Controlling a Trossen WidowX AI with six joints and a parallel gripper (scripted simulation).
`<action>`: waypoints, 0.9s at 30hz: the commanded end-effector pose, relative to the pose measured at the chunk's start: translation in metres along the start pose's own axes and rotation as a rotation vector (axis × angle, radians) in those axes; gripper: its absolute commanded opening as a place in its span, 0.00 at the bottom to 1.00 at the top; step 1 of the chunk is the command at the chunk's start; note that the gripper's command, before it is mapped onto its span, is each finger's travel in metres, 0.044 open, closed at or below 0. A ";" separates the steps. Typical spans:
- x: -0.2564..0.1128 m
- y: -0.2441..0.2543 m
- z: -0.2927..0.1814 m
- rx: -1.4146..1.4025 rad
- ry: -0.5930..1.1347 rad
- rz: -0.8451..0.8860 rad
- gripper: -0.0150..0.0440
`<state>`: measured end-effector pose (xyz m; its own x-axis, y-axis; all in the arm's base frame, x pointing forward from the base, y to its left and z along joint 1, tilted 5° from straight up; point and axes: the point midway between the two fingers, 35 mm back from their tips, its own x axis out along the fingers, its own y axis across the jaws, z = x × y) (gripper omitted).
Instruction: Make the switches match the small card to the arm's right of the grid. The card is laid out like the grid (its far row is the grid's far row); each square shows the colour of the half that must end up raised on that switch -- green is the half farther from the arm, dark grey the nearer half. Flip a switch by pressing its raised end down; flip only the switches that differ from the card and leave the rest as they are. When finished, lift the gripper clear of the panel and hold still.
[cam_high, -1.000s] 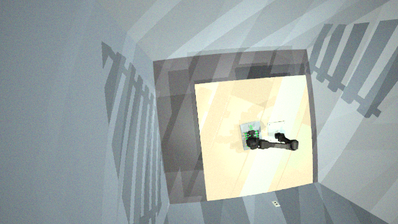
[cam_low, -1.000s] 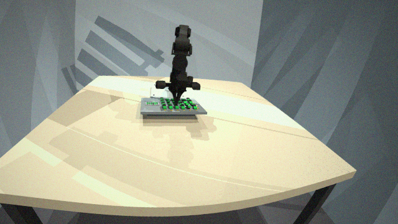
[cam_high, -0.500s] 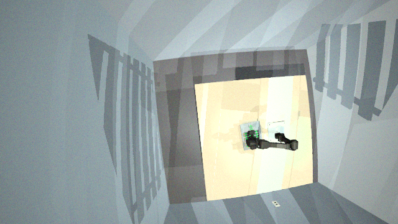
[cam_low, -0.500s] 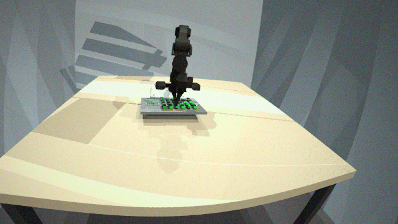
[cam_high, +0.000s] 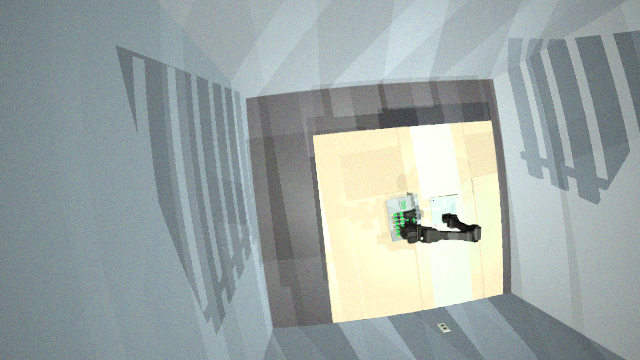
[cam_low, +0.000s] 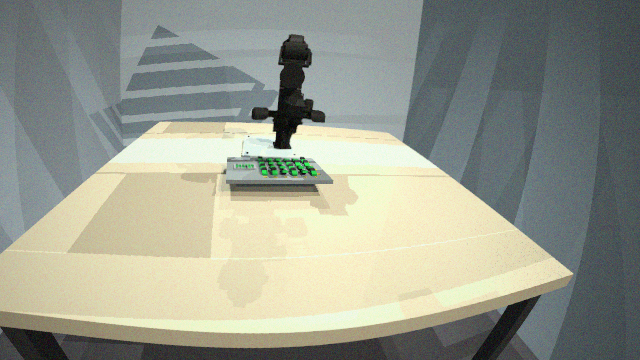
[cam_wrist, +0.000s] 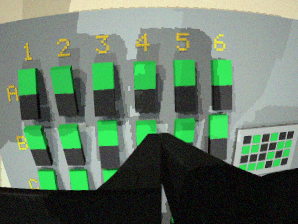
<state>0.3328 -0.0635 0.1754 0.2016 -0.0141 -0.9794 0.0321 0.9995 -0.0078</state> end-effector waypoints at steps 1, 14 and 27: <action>-0.003 0.000 -0.015 -0.004 0.007 0.003 0.25; 0.032 0.000 -0.021 -0.004 0.033 0.003 0.25; 0.046 0.000 -0.021 -0.004 0.033 0.003 0.25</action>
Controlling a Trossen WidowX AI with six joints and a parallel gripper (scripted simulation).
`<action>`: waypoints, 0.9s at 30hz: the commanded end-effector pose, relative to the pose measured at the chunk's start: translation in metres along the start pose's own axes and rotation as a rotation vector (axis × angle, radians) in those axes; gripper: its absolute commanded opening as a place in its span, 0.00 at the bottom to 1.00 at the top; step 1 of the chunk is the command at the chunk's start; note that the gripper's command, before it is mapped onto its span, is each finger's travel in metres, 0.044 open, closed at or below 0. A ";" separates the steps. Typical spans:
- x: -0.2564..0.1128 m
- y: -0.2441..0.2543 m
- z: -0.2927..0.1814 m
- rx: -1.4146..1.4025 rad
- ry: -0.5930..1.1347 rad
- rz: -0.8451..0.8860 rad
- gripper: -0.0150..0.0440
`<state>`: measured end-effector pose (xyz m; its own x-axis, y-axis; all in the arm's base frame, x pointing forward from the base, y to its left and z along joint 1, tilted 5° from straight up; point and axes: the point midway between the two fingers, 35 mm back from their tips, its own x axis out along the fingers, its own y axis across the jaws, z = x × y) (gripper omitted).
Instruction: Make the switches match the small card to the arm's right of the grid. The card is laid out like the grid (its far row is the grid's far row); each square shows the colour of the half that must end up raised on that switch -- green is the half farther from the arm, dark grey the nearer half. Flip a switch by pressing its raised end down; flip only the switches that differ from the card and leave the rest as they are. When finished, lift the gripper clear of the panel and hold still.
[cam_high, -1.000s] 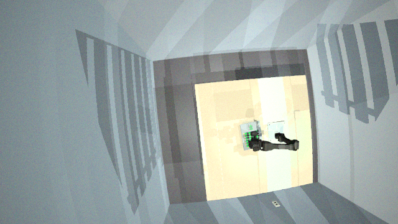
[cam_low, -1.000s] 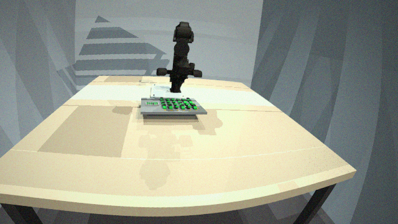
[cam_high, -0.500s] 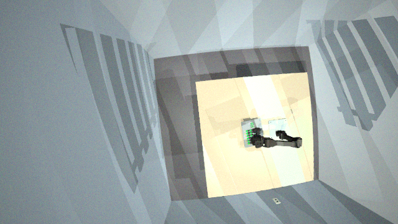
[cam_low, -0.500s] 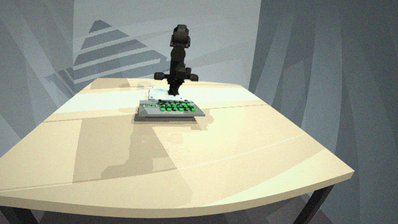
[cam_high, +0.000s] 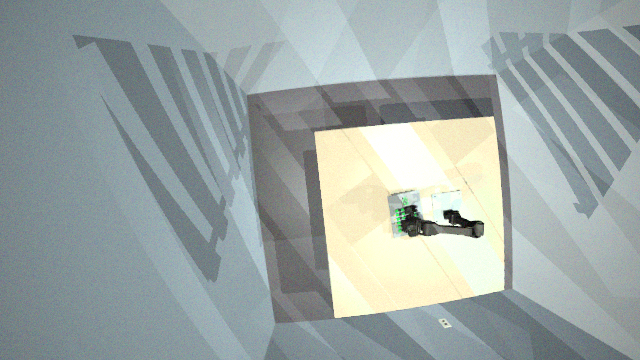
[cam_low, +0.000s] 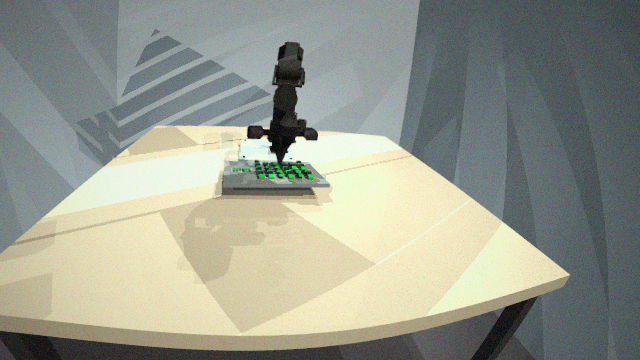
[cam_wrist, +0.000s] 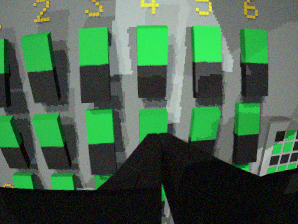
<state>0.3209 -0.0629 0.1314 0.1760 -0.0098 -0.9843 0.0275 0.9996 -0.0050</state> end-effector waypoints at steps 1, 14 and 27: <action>0.007 0.000 -0.001 0.000 0.007 -0.001 0.25; 0.016 0.000 0.000 0.000 0.007 -0.001 0.25; 0.016 0.000 0.000 0.000 0.007 -0.001 0.25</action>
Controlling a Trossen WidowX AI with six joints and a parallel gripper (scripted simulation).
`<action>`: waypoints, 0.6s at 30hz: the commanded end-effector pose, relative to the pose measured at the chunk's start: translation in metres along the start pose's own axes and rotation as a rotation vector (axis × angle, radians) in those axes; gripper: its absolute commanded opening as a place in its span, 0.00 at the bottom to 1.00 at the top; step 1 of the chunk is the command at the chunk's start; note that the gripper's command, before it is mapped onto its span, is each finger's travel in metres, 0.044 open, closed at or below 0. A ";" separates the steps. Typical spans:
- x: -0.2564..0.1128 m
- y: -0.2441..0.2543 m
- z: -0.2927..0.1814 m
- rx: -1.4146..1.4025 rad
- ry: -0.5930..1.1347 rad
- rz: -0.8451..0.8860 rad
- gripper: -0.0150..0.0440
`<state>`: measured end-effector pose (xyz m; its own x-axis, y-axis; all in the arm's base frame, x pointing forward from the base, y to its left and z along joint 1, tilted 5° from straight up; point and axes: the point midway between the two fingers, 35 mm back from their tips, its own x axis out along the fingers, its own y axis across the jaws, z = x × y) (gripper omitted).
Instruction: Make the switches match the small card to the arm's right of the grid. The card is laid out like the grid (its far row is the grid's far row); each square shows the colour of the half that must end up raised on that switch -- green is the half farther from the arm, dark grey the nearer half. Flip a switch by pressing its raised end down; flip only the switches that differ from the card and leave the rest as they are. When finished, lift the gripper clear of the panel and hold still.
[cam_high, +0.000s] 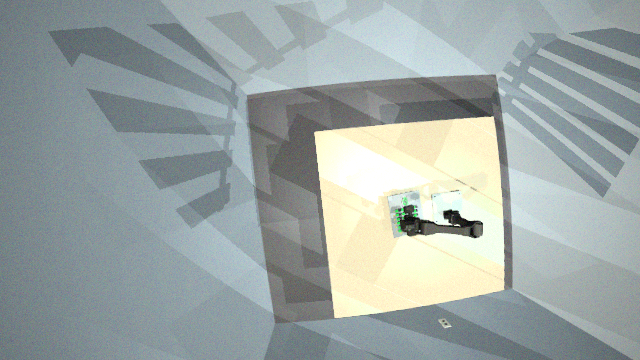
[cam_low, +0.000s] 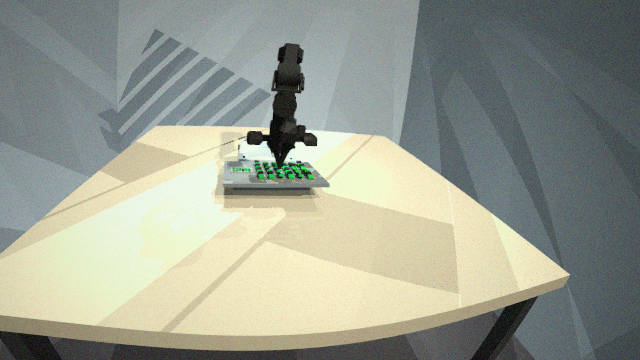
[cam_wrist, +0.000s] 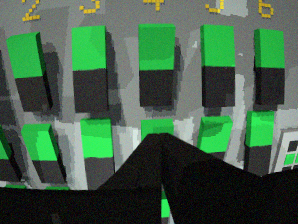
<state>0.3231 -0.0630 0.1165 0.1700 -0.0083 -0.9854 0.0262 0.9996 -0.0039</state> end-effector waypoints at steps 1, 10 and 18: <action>0.001 0.000 0.000 0.001 0.001 -0.002 0.25; 0.002 0.000 0.000 0.001 0.001 -0.002 0.25; 0.003 0.000 0.000 0.001 0.001 -0.002 0.25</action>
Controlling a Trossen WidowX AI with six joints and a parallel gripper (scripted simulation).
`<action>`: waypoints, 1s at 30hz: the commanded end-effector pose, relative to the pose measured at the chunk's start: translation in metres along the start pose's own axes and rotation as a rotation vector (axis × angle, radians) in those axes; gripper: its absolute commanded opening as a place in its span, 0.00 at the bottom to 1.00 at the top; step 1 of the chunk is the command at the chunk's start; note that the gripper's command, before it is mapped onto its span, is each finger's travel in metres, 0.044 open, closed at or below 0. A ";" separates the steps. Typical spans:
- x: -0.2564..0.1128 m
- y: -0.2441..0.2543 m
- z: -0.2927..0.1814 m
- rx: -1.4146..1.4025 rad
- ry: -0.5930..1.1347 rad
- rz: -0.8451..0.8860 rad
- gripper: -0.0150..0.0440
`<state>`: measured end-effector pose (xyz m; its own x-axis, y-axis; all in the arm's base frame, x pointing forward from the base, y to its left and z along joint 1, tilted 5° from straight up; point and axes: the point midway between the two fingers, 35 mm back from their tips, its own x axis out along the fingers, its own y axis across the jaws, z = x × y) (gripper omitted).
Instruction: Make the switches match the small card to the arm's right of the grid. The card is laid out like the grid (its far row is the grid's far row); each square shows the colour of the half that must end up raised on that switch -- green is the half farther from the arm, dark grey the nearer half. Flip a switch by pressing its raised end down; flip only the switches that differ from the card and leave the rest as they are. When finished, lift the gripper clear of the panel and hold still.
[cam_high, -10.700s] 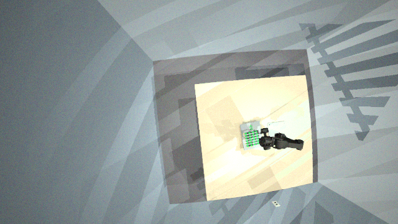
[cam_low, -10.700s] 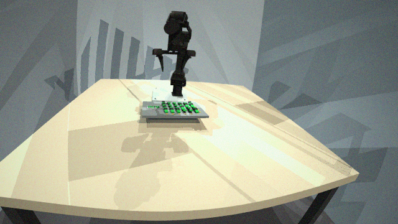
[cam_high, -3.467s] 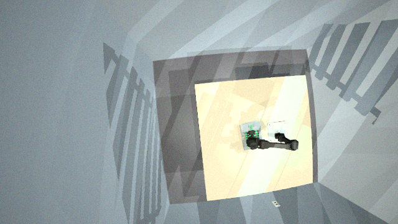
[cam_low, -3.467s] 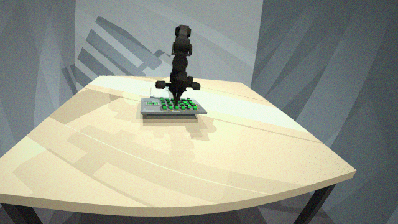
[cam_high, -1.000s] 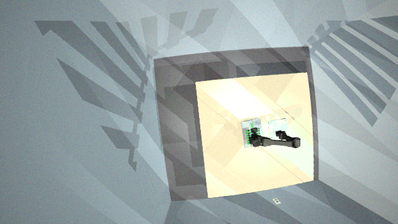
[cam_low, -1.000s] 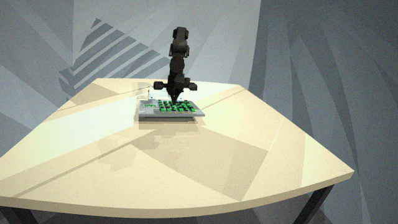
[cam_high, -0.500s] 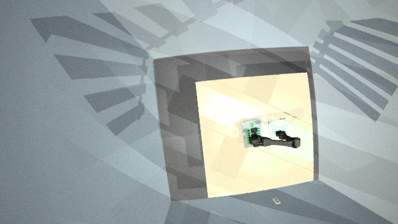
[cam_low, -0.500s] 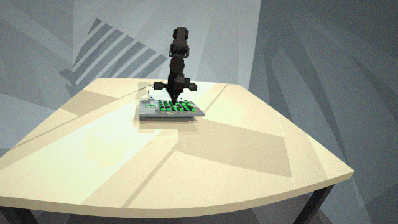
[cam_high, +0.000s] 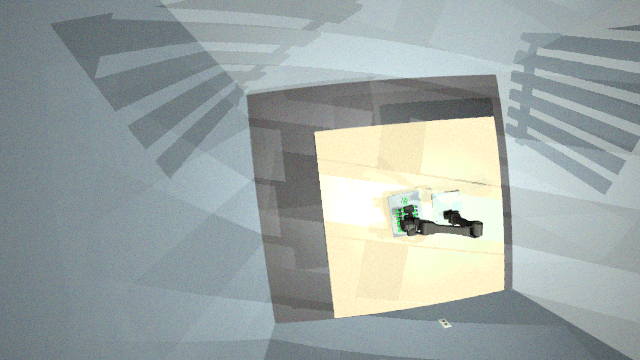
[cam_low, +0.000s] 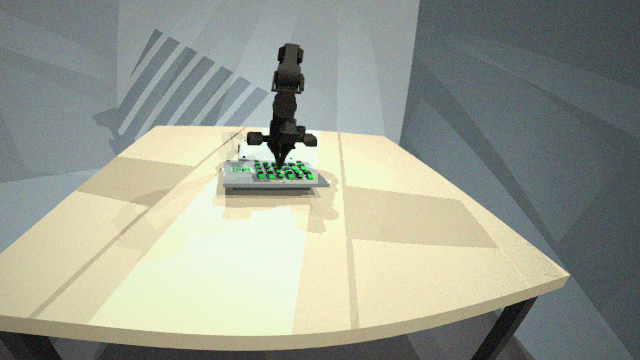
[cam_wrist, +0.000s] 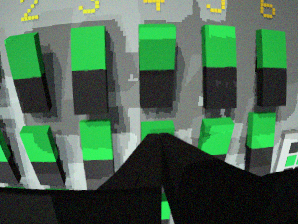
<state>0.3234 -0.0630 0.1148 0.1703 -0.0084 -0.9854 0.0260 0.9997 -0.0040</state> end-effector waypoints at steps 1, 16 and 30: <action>0.001 0.000 0.000 0.001 0.001 -0.002 0.25; 0.003 0.000 0.000 0.001 0.001 -0.002 0.25; 0.005 0.000 0.000 0.001 0.001 -0.002 0.25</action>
<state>0.3244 -0.0630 0.1113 0.1718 -0.0086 -0.9851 0.0256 0.9997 -0.0043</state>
